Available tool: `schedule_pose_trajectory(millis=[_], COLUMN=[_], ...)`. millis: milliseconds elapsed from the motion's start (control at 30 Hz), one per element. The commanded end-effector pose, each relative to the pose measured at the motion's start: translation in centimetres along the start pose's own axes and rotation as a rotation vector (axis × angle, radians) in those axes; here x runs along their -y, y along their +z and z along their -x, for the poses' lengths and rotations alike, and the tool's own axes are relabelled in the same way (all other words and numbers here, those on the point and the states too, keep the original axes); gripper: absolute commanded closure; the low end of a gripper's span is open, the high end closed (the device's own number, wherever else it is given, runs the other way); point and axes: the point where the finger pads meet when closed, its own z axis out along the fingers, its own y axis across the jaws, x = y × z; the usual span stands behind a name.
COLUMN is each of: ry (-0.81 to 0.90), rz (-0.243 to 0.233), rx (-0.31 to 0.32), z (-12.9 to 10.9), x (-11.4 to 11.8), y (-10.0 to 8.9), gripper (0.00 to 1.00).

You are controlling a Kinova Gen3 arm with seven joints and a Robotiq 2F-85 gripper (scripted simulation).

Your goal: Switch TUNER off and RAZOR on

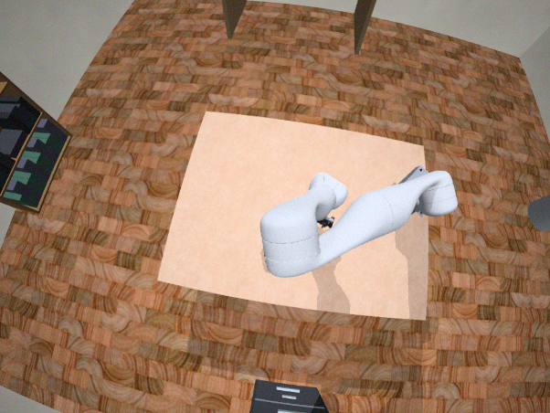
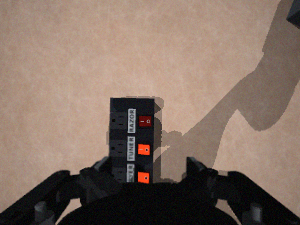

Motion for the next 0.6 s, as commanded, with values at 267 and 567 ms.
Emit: schedule_pose_trajectory(millis=[267,567], ry=[0.015,0.015], rz=[0.0,0.0], rx=[-0.001,-0.001], z=[-0.1,-0.1], x=[0.03,0.03], y=[0.03,0.03], gripper=[1.0,1.0])
